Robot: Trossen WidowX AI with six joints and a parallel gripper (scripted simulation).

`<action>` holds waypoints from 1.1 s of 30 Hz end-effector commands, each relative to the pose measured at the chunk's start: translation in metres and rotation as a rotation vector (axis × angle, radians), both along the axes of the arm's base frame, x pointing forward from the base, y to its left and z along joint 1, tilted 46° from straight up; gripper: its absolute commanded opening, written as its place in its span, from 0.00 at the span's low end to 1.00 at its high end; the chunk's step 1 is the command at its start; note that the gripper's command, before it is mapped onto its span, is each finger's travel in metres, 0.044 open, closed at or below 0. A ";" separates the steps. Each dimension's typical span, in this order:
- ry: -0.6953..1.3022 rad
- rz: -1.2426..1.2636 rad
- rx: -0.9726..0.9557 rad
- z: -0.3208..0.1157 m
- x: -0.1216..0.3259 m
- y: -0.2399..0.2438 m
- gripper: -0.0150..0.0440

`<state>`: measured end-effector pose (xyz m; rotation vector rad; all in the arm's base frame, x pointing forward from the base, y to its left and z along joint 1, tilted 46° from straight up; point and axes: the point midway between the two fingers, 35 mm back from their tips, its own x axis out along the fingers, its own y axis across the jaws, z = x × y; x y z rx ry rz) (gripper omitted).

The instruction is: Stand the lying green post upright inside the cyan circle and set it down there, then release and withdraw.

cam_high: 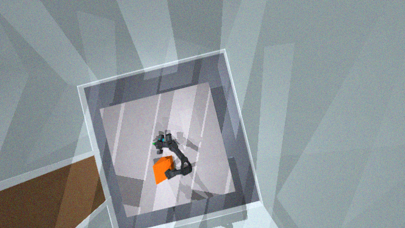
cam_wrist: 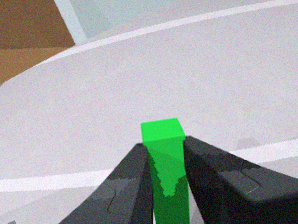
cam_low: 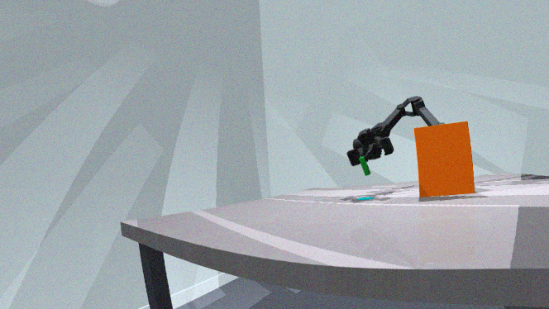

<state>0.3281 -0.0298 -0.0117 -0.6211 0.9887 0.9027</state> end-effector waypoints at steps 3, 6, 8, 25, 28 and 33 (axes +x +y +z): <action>-0.046 0.016 0.025 0.005 -0.002 0.000 0.29; -0.066 0.022 0.036 0.007 -0.002 0.000 0.29; -0.080 0.025 0.044 0.008 -0.002 0.000 0.29; -0.202 0.058 0.098 0.019 -0.002 -0.003 0.29; -0.225 0.064 0.106 0.021 -0.003 -0.004 0.29; -0.262 0.074 0.119 0.024 -0.003 -0.005 0.29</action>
